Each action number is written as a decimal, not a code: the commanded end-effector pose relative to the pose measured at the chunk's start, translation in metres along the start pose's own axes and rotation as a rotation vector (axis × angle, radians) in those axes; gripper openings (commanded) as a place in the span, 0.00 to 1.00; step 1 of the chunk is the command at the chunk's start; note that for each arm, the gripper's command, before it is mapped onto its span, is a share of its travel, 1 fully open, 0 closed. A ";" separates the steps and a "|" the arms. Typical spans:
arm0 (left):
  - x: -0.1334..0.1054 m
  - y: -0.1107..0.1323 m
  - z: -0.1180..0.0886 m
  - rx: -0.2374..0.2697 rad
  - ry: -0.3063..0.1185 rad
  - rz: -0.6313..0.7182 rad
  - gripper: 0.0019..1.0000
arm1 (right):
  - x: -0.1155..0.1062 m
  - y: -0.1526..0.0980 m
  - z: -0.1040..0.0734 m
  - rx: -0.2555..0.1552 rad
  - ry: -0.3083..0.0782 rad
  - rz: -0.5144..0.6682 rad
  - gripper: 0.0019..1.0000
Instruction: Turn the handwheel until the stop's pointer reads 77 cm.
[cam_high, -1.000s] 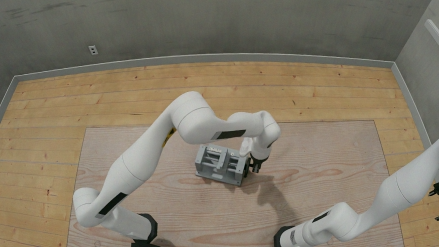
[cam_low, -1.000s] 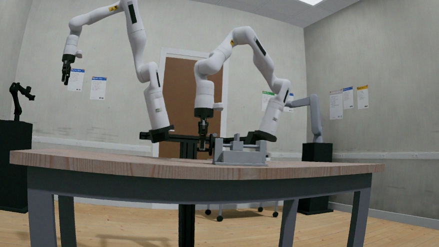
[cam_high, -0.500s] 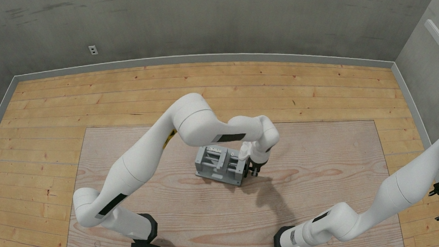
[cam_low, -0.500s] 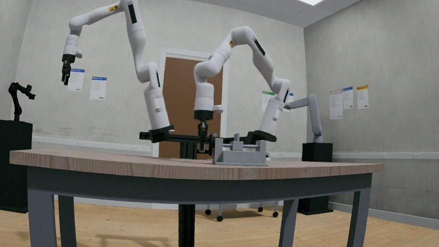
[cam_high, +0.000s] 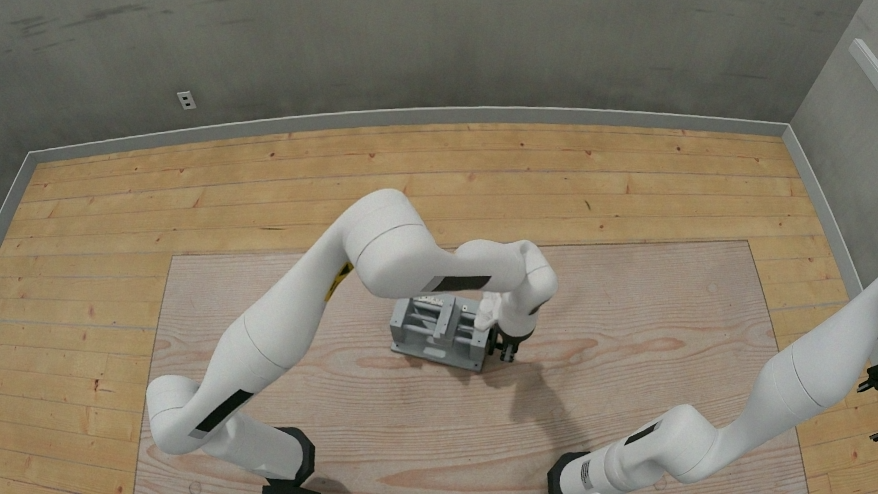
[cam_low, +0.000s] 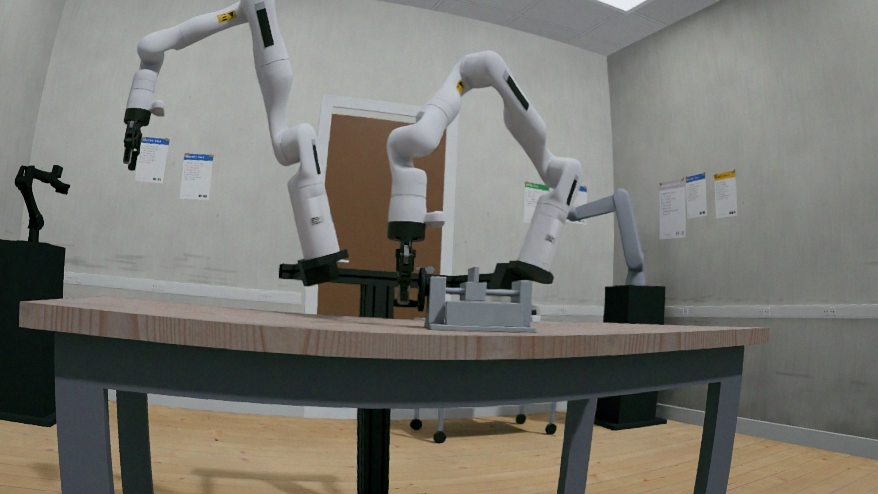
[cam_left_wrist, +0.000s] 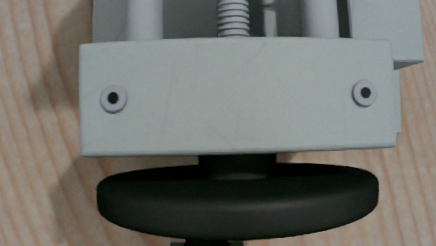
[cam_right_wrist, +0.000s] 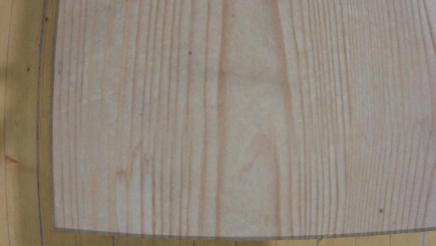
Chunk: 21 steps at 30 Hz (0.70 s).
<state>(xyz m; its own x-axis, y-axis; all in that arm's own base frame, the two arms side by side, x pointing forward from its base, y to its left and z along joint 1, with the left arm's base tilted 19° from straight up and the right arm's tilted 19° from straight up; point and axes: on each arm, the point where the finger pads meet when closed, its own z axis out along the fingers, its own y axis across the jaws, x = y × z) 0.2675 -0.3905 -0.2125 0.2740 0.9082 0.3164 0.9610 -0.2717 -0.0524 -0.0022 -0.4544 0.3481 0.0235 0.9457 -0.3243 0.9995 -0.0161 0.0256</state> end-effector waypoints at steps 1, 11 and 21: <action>0.000 -0.006 -0.007 0.000 0.000 -0.007 0.16 | 0.001 -0.001 -0.001 0.004 0.005 -0.012 1.00; 0.002 -0.018 -0.021 0.003 0.005 -0.007 0.16 | 0.001 -0.001 -0.001 0.004 0.005 -0.012 1.00; 0.000 -0.015 -0.045 -0.001 0.001 -0.008 0.16 | 0.001 -0.001 -0.001 0.004 0.005 -0.012 1.00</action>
<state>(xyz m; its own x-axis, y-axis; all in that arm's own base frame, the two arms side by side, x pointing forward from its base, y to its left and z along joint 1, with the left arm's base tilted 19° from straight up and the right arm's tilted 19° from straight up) 0.2479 -0.3962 -0.1796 0.2757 0.9070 0.3183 0.9606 -0.2723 -0.0560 -0.0022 -0.4544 0.3481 0.0235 0.9457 -0.3243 0.9995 -0.0161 0.0256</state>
